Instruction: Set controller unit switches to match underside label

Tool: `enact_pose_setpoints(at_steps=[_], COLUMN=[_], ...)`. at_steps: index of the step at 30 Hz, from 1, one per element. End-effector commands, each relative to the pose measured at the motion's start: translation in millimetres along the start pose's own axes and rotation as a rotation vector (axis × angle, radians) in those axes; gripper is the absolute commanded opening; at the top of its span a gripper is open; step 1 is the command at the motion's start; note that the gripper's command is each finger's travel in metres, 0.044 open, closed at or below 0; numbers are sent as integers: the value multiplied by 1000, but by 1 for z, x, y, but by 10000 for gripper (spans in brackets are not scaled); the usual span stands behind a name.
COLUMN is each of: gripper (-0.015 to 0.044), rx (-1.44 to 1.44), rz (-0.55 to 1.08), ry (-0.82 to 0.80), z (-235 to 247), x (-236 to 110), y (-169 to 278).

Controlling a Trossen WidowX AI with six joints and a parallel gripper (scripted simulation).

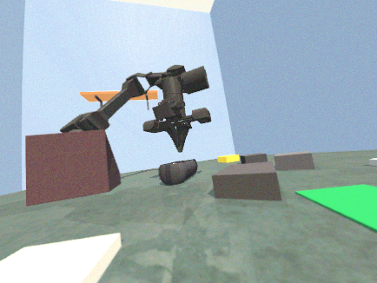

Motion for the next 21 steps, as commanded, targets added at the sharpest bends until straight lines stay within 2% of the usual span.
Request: enact_pose_setpoints(at_steps=[1,8,21], gripper=[0,0,0], rx=[-7,-7,-6], rz=[-2,0,0], ry=[-7,-5,-5], z=[1,-22,-21], x=[-11,-10,6], y=[1,19,20])
Point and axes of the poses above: the point midway between the two fingers, 35 mm back from their tips, its own x axis out along the fingers, its own z axis across the jaws, y = z × x, the point moved 1 cm from there along -x, back along the fingers, and after that the axes turned 2 degrees about x, right-handed, at the moved point
